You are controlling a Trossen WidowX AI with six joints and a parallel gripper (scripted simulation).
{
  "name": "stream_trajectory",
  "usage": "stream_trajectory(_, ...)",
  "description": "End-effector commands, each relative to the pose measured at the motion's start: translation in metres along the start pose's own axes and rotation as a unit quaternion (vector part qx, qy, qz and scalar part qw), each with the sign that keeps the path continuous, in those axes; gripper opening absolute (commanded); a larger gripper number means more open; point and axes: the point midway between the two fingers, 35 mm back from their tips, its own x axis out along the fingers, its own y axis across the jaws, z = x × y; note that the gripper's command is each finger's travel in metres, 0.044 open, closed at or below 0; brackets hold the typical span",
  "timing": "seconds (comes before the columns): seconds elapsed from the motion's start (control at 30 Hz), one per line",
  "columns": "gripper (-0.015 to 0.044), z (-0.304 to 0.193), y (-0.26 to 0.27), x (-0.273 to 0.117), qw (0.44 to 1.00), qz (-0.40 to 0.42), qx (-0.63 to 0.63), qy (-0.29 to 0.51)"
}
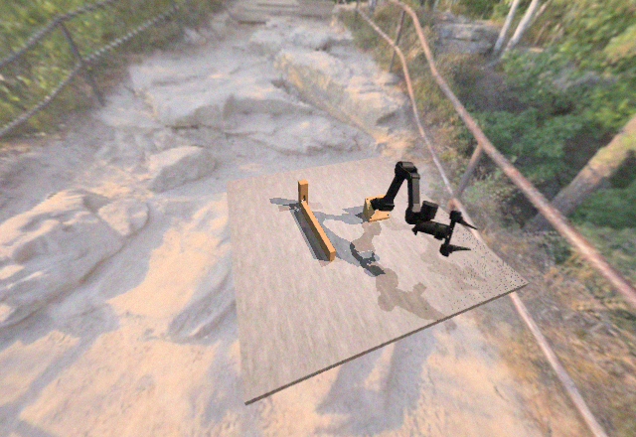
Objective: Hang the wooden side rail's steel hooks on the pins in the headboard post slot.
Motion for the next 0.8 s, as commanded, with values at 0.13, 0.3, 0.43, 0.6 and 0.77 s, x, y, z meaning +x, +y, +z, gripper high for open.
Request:
stream_trajectory(0.13,0.0440,-0.002,0.019,-0.004,0.999,0.028,0.027,0.010)
stream_trajectory(0.3,0.0440,-0.007,0.063,-0.020,0.991,0.090,0.088,0.040)
stream_trajectory(0.43,0.0440,-0.012,0.095,-0.037,0.979,0.136,0.135,0.071)
stream_trajectory(0.6,0.0440,-0.019,0.132,-0.065,0.957,0.187,0.189,0.118)
stream_trajectory(0.77,0.0440,-0.027,0.165,-0.099,0.927,0.231,0.239,0.173)
